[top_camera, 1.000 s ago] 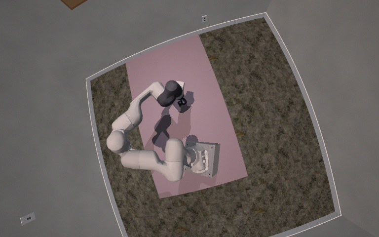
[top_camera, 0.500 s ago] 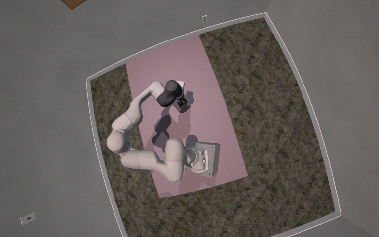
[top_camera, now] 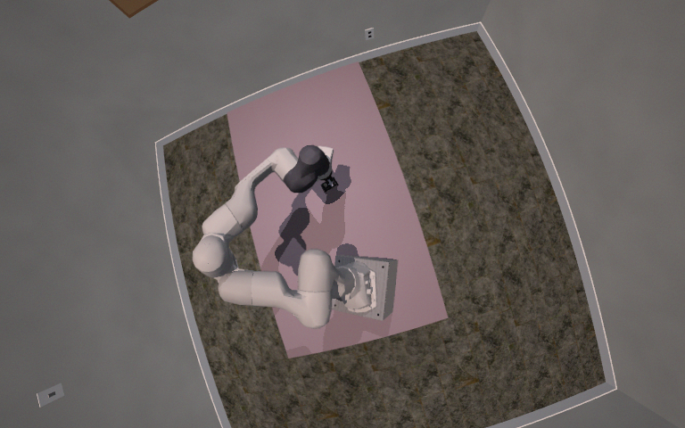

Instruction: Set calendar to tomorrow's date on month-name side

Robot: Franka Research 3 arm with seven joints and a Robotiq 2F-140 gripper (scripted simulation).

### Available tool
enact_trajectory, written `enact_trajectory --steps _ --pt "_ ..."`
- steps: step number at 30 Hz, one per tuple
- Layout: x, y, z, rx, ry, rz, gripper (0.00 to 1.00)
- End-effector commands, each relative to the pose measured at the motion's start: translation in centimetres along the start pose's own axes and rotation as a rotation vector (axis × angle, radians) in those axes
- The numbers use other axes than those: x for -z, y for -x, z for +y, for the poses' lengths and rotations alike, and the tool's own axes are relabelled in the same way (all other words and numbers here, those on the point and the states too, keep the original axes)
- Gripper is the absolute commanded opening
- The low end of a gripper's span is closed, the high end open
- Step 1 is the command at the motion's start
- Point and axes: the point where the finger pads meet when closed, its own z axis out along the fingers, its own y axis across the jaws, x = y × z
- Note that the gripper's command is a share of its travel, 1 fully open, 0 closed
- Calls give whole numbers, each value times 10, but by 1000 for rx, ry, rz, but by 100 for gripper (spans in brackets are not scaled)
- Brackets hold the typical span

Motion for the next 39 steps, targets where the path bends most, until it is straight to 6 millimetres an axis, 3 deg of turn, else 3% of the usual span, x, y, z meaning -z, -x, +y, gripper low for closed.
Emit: enact_trajectory --steps 1,11,20,22,28,39 --pt "0 -1 -1 7 -1 3 16" --pt "6 -1 -1 7 -1 3 16" --pt "65 -1 -1 7 -1 3 16" --pt "65 -1 -1 7 -1 3 16" --pt "96 -1 -1 7 -1 3 16" --pt "100 -1 -1 7 -1 3 16"
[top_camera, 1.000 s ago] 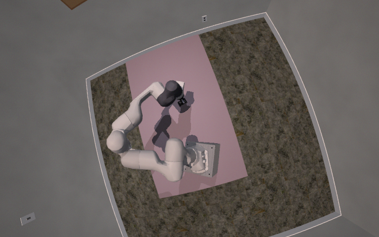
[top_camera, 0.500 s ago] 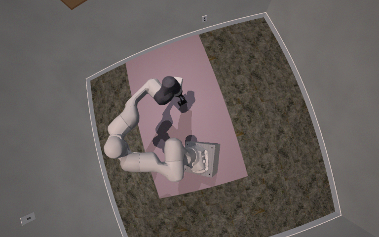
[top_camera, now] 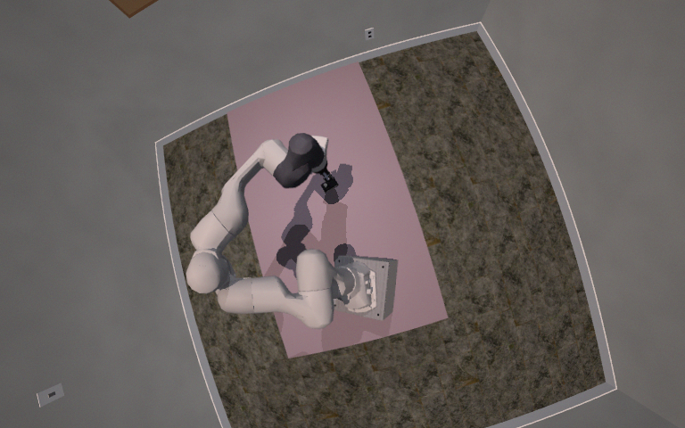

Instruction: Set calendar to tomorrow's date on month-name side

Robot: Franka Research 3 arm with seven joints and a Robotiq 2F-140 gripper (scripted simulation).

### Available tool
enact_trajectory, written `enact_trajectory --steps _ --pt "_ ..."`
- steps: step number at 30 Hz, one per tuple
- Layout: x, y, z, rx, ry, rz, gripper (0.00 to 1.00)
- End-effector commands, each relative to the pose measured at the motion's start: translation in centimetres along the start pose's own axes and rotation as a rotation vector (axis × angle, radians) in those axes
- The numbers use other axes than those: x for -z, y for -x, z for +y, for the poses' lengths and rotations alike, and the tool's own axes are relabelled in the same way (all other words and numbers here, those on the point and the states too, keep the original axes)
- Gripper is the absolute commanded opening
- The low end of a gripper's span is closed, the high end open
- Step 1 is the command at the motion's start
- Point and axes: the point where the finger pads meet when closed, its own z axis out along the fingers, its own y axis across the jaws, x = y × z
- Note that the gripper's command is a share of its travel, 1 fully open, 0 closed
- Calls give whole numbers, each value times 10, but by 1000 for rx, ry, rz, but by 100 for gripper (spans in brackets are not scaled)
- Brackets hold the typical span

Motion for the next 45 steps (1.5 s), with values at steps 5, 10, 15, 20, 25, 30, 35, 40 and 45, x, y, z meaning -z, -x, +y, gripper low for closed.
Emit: enact_trajectory --steps 5,10,15,20,25,30,35,40,45 --pt "-1 -18 4 -95 7 -2 16" --pt "-4 -66 11 -289 10 3 16" --pt "-7 -99 19 -425 9 0 16" --pt "-10 -122 26 -522 8 -5 16" --pt "-11 -132 29 -565 6 -9 16" --pt "-11 -132 29 -565 6 -9 16" --pt "-11 -132 29 -565 6 -9 16" --pt "-13 -132 29 -564 6 -7 16" --pt "-24 -132 29 -564 7 -6 16"
